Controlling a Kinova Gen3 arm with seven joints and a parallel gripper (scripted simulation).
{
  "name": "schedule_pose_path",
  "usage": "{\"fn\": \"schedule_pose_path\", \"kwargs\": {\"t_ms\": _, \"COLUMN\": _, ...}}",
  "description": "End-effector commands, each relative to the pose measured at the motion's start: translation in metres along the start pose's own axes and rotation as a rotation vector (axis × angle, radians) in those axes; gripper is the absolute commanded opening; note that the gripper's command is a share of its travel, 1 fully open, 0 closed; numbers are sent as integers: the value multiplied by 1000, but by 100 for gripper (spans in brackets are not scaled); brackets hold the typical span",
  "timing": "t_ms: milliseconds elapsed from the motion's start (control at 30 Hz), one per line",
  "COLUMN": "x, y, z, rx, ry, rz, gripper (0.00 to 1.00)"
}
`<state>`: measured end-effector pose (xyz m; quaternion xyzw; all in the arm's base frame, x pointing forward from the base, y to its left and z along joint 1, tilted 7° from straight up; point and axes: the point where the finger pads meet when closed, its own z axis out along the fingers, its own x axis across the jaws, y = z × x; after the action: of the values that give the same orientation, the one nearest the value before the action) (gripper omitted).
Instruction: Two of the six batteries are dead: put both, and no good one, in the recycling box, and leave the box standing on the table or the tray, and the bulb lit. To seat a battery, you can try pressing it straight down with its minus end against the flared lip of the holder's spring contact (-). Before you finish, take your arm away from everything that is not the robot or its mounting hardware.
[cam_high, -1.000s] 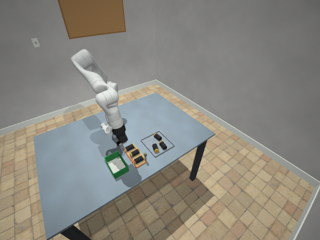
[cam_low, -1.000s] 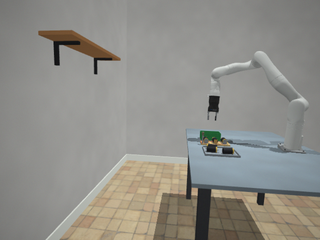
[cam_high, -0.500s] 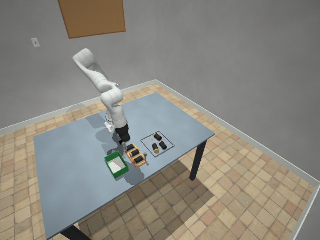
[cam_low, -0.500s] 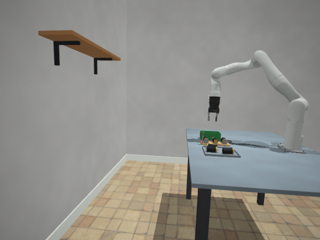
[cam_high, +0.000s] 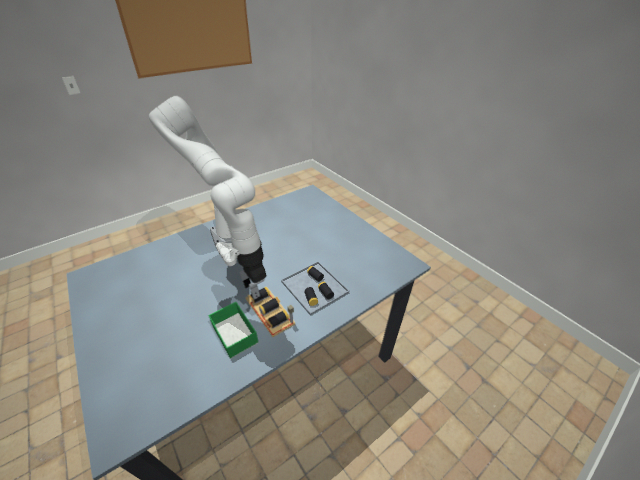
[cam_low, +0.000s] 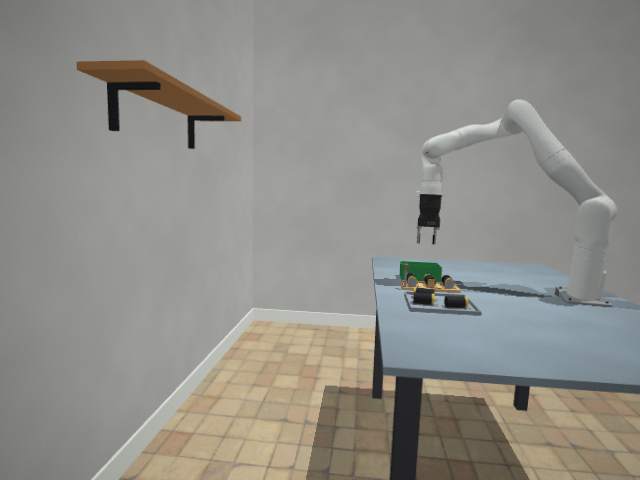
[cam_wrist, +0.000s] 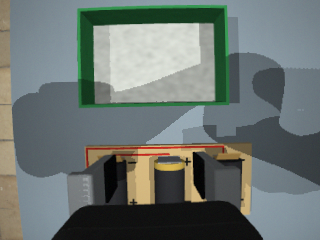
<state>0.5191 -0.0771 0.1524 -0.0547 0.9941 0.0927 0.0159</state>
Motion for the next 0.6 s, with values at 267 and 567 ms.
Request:
{"fn": "schedule_pose_path", "kwargs": {"t_ms": 267, "x": 2, "y": 14, "z": 4, "rx": 17, "ry": 5, "rz": 4, "gripper": 100}}
{"fn": "schedule_pose_path", "kwargs": {"t_ms": 567, "x": 3, "y": 21, "z": 5, "rx": 25, "ry": 8, "rz": 6, "gripper": 100}}
